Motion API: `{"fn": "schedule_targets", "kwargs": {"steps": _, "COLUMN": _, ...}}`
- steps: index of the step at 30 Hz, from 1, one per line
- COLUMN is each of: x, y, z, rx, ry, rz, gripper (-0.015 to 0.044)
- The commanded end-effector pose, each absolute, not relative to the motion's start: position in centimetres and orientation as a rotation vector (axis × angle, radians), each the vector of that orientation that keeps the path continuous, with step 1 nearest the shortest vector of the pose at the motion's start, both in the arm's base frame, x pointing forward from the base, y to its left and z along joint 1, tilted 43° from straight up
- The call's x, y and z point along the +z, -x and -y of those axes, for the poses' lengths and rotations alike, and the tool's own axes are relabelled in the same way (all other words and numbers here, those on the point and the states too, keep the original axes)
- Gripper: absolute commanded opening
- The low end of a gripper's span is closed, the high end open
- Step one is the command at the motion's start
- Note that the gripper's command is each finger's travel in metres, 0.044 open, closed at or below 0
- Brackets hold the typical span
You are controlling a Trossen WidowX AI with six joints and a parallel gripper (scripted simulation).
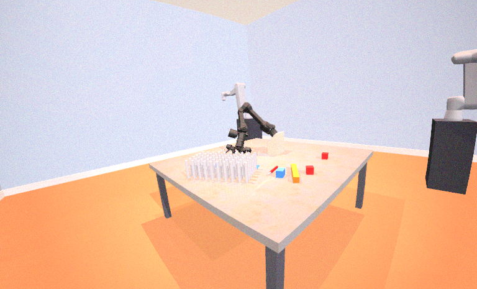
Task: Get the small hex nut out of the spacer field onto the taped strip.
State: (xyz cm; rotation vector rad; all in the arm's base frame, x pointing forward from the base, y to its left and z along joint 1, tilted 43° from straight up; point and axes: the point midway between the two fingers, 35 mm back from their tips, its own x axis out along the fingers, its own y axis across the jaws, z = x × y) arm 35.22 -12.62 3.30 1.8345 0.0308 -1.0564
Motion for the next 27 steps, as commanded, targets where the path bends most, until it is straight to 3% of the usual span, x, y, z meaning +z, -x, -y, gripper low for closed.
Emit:
{"fn": "schedule_targets", "kwargs": {"steps": 1, "x": 3.2, "y": -34.8, "z": 12.6, "rx": -1.058, "ry": -1.833, "rz": -0.041, "gripper": 0.0000}}
{"fn": "schedule_targets", "kwargs": {"steps": 27, "x": 3.6, "y": -33.3, "z": 13.3, "rx": -1.059, "ry": -1.833, "rz": -0.042, "gripper": 0.0000}}
